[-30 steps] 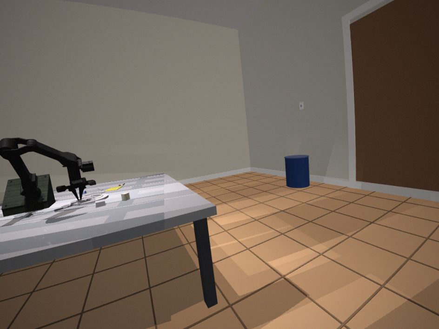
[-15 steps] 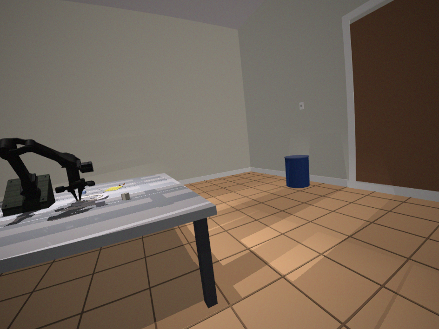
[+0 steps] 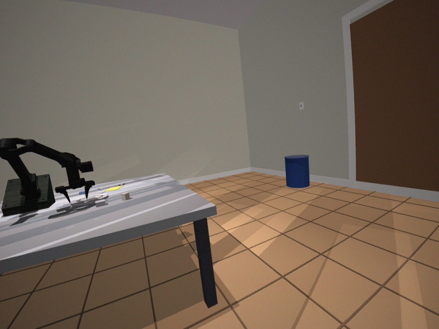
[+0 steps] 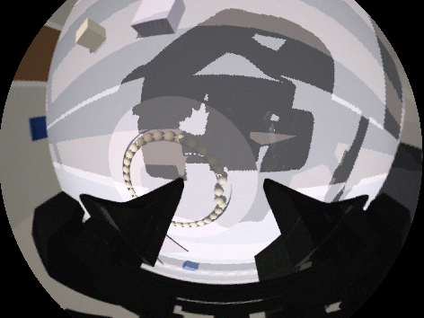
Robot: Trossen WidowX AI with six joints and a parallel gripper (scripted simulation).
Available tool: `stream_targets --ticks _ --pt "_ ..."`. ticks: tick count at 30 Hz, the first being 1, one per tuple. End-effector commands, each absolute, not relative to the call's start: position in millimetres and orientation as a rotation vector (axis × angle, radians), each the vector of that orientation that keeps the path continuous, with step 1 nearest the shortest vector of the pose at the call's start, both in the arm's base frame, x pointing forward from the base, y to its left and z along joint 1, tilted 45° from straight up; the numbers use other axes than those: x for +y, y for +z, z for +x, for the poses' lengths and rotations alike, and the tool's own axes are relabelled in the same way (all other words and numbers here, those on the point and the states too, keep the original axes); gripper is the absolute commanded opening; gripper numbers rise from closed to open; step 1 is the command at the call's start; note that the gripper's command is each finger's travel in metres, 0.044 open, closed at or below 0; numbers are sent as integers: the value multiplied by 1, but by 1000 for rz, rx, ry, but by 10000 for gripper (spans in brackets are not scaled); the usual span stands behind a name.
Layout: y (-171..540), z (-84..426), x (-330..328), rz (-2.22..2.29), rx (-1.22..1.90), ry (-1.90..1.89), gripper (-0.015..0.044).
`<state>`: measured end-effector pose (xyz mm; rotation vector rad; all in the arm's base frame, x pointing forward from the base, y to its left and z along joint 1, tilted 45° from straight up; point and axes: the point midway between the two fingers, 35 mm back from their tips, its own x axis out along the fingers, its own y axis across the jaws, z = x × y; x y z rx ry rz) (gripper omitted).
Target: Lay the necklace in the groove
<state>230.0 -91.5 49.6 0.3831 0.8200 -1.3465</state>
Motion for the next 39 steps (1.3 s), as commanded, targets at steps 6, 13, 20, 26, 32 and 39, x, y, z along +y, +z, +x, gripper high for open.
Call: stream_targets --ticks 6,13,20,26,32,39 --pt "52 230 -89 384 811 -1346 440" --pt "52 230 -89 384 811 -1346 440" --pt "53 230 -84 364 830 -1332 387" --pt "58 227 -50 224 942 -1248 230" --pt "53 228 -55 224 942 -1248 120" --pt "52 229 -58 236 931 -1248 120"
